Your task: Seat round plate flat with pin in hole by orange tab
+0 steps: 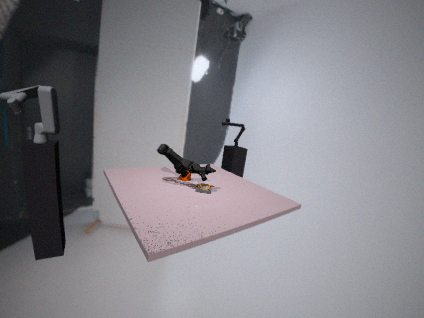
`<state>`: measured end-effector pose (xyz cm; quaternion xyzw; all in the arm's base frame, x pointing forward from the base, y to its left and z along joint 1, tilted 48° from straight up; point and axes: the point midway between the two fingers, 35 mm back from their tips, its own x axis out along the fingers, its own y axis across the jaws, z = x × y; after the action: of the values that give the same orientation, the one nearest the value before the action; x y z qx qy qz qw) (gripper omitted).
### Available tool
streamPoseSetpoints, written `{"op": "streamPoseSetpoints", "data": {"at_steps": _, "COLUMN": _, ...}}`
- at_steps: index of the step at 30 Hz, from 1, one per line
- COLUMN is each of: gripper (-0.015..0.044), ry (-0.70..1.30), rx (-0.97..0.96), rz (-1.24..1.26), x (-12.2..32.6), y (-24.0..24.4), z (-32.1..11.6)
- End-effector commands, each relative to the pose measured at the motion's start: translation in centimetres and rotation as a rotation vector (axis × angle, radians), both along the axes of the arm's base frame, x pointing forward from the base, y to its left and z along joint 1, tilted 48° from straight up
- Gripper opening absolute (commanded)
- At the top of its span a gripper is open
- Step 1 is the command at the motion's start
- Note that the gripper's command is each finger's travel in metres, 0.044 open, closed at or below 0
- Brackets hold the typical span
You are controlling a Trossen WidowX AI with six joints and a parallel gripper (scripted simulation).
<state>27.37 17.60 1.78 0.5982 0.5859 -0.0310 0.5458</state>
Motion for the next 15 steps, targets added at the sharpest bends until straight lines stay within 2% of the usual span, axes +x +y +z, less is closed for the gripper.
{"op": "streamPoseSetpoints", "data": {"at_steps": 1, "gripper": 0.0000, "ry": 0.034, "rx": -0.551, "rz": 0.135, "x": 2.3, "y": -2.9, "z": -2.9}}
{"op": "streamPoseSetpoints", "data": {"at_steps": 6, "gripper": 0.0000, "ry": 0.101, "rx": -1.024, "rz": 0.410, "x": 2.7, "y": -6.2, "z": -2.1}}
{"op": "streamPoseSetpoints", "data": {"at_steps": 8, "gripper": 0.0000, "ry": 0.110, "rx": -1.079, "rz": 0.453, "x": 2.7, "y": -6.6, "z": -1.7}}
{"op": "streamPoseSetpoints", "data": {"at_steps": 12, "gripper": 0.0000, "ry": 0.140, "rx": -1.367, "rz": 0.696, "x": 3.7, "y": -8.3, "z": 0.8}}
{"op": "streamPoseSetpoints", "data": {"at_steps": 15, "gripper": 0.0000, "ry": 0.166, "rx": -1.468, "rz": 0.802, "x": 4.0, "y": -8.8, "z": 2.1}}
